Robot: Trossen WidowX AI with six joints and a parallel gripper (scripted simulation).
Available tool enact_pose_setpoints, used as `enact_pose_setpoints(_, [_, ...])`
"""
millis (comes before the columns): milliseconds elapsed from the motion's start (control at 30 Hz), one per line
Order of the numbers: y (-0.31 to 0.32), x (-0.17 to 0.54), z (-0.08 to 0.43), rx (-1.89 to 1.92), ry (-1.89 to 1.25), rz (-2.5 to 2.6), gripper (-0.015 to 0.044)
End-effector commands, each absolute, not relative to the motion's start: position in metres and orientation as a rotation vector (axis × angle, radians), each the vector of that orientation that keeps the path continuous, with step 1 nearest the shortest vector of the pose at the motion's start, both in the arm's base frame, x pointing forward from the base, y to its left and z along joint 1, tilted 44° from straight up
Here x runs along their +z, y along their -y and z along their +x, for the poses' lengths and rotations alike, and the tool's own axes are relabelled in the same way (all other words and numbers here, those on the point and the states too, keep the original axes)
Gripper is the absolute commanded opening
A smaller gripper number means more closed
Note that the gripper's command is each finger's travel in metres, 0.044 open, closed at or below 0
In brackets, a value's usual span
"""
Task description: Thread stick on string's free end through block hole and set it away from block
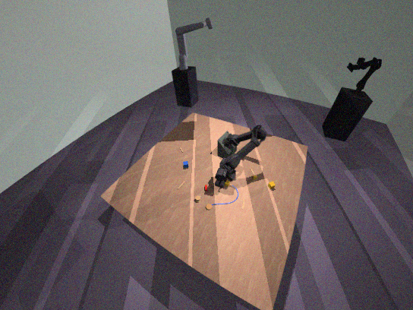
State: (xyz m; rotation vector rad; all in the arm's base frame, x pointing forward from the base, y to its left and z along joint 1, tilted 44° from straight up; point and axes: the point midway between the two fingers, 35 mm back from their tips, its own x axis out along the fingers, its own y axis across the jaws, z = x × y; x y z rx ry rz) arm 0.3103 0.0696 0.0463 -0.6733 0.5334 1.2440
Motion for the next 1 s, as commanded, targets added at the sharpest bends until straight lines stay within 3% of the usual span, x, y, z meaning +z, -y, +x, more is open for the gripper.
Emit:
enact_pose_setpoints(0, [-0.070,0.045,0.309,1.242,-0.535,-0.662,0.0000])
enact_pose_setpoints(967, [-0.057,0.030,0.309,1.225,-0.516,-0.681,0.0000])
